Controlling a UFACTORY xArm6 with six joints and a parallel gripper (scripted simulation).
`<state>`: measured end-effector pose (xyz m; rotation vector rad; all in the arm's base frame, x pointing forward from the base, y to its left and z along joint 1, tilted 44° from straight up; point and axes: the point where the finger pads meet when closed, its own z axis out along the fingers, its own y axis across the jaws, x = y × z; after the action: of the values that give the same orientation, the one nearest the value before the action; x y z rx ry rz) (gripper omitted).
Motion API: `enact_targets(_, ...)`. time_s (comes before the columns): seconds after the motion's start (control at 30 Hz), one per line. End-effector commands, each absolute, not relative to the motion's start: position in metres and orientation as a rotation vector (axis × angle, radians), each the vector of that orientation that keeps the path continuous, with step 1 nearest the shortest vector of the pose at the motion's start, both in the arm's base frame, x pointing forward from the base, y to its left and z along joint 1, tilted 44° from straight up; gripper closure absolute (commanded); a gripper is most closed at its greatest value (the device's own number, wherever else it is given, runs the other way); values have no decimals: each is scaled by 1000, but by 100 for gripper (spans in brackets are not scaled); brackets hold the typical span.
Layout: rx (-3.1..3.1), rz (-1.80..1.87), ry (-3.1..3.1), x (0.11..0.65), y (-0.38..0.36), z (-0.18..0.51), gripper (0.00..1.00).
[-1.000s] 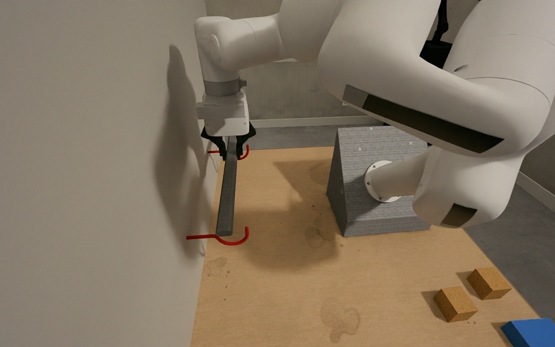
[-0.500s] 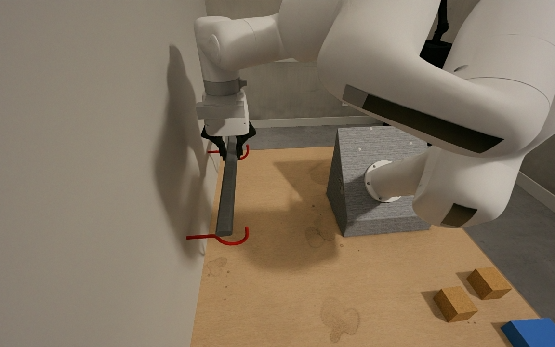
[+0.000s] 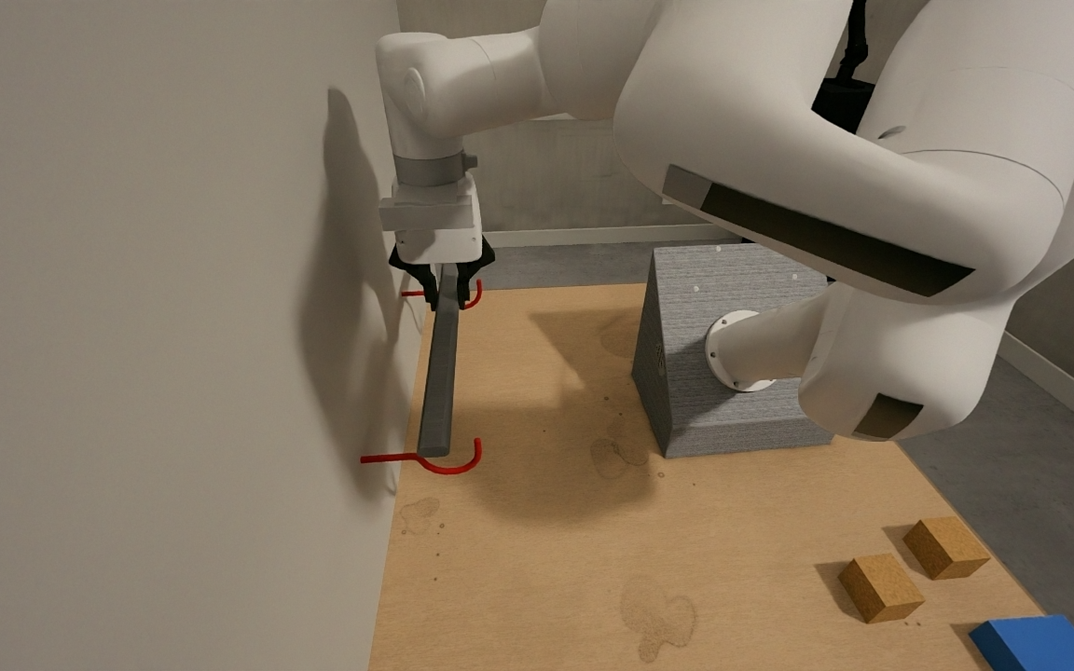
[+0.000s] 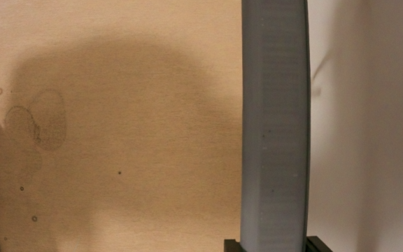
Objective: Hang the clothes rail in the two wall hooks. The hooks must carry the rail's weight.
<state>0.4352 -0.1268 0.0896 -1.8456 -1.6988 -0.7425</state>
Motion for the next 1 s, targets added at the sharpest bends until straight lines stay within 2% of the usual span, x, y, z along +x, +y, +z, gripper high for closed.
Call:
enact_targets(0.0, -1848, -744, -1701, 436, -126, 89, 100)
enact_targets(0.97, -1848, -745, -1701, 438, -95, 57, 100)
